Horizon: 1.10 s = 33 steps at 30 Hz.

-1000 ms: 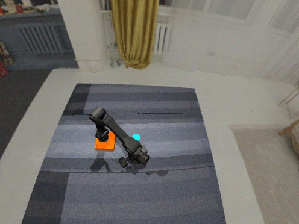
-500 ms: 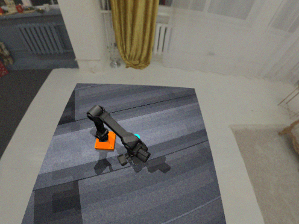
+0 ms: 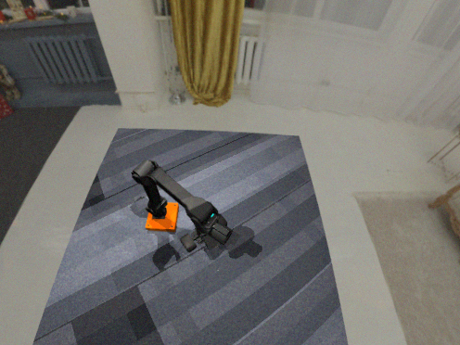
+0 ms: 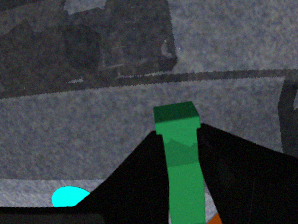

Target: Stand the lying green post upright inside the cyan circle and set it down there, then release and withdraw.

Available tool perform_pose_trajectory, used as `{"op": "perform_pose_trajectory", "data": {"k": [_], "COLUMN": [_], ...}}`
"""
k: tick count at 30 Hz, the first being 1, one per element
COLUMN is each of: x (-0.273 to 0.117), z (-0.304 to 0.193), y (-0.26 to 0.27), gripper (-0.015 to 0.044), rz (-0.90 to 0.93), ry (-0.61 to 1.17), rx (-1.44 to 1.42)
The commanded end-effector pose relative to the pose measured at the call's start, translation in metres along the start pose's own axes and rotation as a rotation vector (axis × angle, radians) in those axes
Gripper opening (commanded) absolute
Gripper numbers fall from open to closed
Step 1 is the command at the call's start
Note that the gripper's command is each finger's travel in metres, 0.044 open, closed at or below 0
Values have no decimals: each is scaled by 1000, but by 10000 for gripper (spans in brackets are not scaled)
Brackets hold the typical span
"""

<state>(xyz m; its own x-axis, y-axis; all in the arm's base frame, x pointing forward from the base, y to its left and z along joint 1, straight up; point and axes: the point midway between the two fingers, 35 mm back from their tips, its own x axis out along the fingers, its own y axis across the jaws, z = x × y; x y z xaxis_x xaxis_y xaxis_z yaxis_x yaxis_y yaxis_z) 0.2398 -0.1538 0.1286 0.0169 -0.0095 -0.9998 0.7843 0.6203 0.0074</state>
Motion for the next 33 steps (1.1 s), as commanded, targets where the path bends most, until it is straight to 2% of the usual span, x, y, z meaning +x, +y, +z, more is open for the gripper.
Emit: {"op": "perform_pose_trajectory", "data": {"k": [1,33], "x": [-3,-13], "z": [-4,-70], "y": [9,84], "gripper": [23,23], "rz": [-1,10], "ry": [-5,-5], "rx": [-85,-942]}}
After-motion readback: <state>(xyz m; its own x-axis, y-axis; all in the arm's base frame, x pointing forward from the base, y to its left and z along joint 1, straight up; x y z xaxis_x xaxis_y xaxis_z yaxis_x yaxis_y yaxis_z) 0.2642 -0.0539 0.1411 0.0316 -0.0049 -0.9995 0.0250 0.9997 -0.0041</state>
